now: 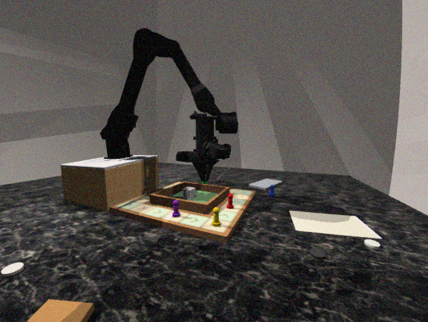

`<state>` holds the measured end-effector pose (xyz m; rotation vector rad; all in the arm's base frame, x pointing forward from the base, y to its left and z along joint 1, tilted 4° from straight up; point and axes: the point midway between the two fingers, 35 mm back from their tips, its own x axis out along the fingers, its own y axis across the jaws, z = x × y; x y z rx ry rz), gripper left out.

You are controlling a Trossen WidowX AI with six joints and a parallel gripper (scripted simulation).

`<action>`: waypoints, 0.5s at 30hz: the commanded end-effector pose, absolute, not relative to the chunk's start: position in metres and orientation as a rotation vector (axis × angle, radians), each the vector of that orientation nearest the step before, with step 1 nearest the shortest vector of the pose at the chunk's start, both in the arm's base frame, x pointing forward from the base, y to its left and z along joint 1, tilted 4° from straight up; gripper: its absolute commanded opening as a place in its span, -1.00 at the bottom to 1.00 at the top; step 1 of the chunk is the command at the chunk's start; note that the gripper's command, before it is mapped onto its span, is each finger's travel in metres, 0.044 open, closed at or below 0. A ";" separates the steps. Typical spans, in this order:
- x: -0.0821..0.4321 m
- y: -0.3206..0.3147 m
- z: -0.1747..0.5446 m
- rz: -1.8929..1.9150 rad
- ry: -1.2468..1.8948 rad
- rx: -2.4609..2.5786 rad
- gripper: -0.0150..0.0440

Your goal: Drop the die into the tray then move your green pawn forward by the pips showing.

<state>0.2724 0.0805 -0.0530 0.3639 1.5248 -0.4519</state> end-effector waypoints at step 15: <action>0.273 0.080 -0.058 -0.453 1.525 0.365 0.40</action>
